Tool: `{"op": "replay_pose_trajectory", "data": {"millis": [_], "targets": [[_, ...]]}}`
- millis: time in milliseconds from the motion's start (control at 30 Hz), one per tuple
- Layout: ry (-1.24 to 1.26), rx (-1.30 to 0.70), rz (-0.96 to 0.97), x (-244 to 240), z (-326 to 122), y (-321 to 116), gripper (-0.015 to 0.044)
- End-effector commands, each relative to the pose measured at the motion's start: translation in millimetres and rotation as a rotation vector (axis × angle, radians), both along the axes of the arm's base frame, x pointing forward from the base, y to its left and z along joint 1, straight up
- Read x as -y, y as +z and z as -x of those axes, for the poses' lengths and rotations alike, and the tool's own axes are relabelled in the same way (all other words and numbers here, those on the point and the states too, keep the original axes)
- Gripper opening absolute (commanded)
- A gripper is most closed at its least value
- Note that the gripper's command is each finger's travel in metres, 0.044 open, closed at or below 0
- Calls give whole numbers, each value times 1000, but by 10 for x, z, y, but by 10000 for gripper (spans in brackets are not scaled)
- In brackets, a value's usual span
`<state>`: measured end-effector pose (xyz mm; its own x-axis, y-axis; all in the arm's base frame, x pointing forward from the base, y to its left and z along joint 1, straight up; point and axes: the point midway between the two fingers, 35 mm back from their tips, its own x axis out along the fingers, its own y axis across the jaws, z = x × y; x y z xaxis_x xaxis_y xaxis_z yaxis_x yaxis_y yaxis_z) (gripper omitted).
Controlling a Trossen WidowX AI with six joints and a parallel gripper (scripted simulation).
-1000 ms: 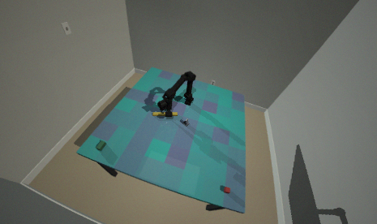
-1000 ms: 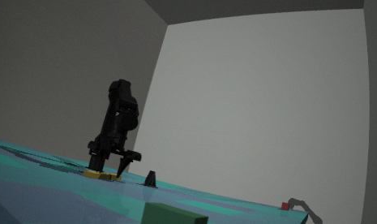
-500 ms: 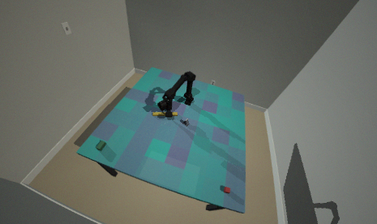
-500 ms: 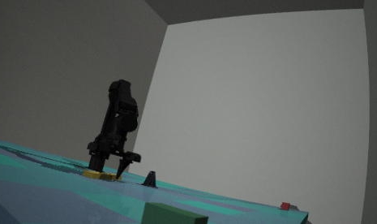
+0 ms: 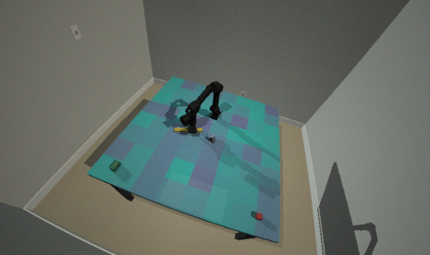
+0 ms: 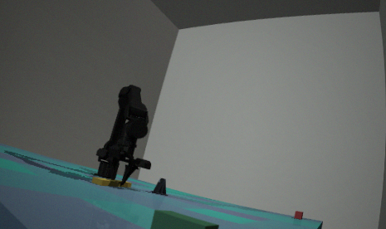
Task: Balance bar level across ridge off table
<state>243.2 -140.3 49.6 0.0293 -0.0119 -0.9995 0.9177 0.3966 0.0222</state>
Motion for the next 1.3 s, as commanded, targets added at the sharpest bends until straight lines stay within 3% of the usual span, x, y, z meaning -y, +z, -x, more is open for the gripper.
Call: {"op": "replay_pose_trajectory", "data": {"millis": [0,1267], "targets": [[0,0,1,7,-10,54,6],[-6,-3,3,-2,18,1018,0]]}}
